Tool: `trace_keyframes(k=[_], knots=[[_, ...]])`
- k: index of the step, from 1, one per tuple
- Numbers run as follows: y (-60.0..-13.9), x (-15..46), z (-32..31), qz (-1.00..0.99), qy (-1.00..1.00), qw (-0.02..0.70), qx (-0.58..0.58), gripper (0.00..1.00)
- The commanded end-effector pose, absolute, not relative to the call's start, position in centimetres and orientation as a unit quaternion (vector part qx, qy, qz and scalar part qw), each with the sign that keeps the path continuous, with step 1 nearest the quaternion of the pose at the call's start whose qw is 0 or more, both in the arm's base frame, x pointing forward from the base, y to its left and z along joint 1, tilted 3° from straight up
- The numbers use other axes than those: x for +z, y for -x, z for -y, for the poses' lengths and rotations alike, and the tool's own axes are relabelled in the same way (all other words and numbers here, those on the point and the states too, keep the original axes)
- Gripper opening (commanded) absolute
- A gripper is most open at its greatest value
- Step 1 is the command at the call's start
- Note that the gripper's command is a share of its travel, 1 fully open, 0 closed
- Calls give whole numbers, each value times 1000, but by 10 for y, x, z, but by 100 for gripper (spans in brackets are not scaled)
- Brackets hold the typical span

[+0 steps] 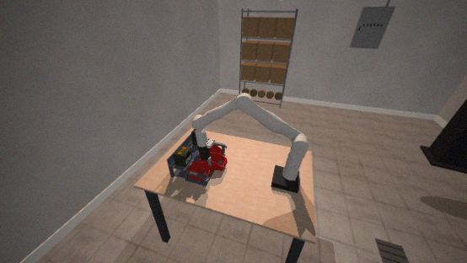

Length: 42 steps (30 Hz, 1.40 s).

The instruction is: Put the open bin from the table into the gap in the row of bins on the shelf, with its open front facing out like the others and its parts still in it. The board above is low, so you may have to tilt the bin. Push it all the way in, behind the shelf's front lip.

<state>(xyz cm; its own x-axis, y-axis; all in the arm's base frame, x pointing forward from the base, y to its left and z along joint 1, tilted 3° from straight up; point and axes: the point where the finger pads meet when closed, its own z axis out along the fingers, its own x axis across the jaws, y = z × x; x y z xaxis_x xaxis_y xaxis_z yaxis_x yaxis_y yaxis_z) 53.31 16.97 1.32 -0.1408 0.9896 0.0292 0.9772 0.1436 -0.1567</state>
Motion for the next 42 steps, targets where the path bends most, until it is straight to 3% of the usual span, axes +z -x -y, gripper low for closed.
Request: trace_keyframes(k=[1, 42], knots=[[-534, 15, -170, 754, 653, 61, 48, 0], [-547, 14, -172, 754, 653, 57, 44, 0]])
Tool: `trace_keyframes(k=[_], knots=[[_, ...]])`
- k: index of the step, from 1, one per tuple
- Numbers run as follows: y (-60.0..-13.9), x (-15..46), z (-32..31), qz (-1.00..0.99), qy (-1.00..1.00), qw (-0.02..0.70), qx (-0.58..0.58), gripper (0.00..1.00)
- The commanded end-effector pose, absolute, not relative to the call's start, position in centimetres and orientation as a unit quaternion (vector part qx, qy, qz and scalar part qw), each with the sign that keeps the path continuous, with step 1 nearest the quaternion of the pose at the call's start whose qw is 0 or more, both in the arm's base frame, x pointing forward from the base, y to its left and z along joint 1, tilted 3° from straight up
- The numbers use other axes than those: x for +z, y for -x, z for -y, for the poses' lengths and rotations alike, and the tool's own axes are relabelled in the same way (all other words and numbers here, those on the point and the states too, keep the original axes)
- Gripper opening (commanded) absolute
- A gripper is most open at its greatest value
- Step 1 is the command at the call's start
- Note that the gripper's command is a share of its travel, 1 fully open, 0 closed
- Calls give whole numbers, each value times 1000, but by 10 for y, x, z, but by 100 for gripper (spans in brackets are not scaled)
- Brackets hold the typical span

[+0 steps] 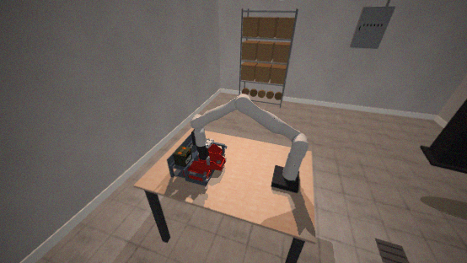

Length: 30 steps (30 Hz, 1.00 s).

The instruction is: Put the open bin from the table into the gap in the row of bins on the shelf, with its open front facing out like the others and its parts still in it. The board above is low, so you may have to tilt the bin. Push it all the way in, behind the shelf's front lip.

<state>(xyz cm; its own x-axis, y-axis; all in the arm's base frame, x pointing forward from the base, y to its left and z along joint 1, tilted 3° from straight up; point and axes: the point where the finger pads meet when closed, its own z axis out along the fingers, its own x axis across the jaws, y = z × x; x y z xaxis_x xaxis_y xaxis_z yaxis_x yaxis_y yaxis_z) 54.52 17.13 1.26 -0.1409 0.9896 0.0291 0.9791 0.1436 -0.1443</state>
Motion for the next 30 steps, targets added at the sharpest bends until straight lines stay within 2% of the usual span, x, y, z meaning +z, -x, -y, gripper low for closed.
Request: trace_keyframes(k=[1, 30], knots=[[-548, 14, -172, 754, 653, 57, 43, 0], [-553, 13, -173, 754, 653, 55, 41, 0]])
